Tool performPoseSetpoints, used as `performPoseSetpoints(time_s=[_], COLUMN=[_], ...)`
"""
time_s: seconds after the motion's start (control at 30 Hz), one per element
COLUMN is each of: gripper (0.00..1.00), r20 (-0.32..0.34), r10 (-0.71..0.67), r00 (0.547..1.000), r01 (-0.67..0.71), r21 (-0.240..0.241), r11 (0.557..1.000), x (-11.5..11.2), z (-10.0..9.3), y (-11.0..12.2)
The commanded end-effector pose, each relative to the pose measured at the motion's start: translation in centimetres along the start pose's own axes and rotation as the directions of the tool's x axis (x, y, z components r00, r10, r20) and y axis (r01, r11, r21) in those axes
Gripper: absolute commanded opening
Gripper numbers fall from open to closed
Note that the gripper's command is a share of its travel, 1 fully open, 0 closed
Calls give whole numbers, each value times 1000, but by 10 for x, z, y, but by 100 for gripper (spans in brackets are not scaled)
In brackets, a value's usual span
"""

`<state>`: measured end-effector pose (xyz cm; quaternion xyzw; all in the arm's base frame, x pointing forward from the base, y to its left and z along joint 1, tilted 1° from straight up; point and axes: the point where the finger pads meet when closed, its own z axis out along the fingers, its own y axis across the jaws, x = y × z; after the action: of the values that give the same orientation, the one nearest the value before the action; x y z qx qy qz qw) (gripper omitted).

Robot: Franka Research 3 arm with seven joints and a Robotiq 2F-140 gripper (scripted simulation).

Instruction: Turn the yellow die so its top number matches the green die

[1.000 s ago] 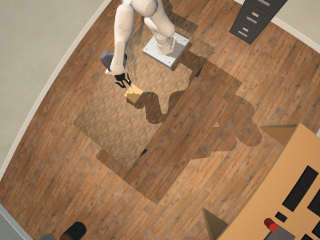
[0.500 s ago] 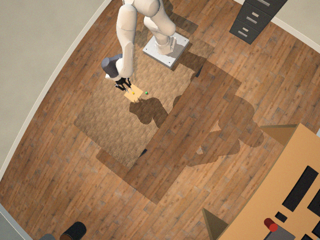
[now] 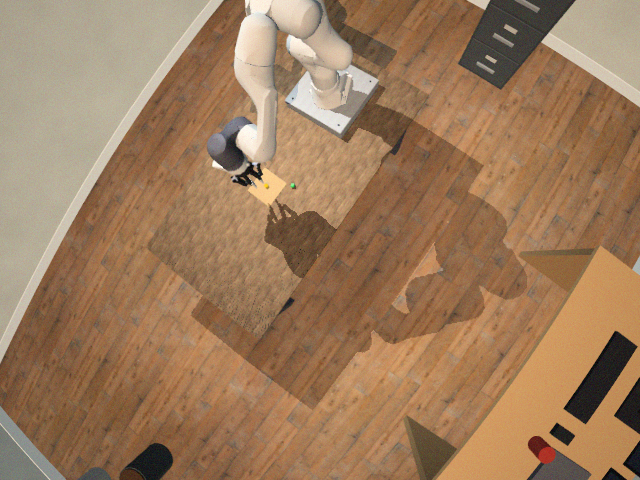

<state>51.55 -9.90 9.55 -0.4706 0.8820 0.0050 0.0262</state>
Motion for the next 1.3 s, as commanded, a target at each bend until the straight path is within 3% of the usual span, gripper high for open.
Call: performPoseSetpoints(time_s=[0.0,0.03,0.07,0.43,0.63,0.7,0.73,1.27], gripper=[19,19,100,100,100,100,19,19], r20=[-64,-65,-65,-65,-62,-62,-62,-62], r10=[141,141,141,139,-43,-58,-58,-58], r00=[988,988,988,988,997,996,996,996], r01=[-142,-142,-142,-140,42,57,57,57], r21=[-10,-9,-9,-10,-22,-23,-23,-23], r11=[990,990,990,990,999,998,998,998], x=[2,2,2,2,11,12,12,12], z=[0,0,0,1,46,49,49,49], y=[5,5,5,5,9,9,9,9])
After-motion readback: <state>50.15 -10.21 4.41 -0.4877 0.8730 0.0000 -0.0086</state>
